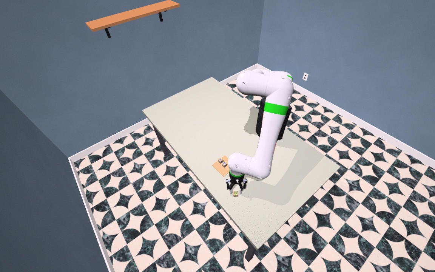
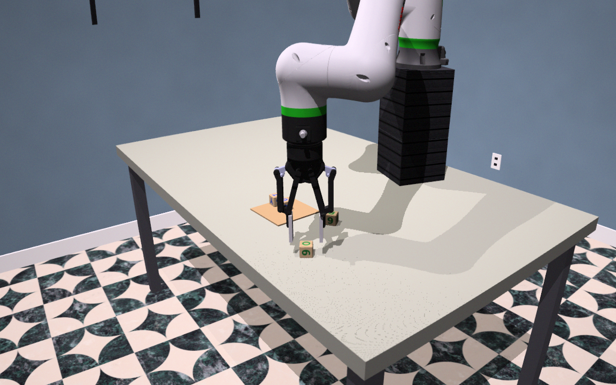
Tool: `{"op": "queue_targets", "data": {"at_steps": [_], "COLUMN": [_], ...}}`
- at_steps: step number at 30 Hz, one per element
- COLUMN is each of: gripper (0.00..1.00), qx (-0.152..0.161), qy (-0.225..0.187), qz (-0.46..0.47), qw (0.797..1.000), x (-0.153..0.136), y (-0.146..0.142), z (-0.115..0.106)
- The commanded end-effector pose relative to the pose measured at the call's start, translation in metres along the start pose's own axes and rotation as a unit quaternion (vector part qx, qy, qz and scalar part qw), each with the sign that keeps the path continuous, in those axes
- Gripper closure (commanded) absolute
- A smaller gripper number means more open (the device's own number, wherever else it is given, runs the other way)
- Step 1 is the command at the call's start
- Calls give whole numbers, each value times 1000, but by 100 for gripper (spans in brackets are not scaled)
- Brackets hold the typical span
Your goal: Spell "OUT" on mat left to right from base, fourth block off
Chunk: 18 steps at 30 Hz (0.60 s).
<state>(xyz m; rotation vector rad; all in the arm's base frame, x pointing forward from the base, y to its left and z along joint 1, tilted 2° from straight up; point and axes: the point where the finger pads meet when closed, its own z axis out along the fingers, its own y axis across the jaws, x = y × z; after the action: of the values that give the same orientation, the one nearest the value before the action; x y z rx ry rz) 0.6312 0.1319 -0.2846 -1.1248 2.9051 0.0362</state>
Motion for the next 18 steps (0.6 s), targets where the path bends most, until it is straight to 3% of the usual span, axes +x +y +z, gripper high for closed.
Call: {"op": "queue_targets", "data": {"at_steps": [1,18], "gripper": [60,60], "qx": [0,0], "qy": [0,0], "qz": [0,0], "qw": [1000,1000], "x": [0,0], "y": [0,0], "z": [3,32]}}
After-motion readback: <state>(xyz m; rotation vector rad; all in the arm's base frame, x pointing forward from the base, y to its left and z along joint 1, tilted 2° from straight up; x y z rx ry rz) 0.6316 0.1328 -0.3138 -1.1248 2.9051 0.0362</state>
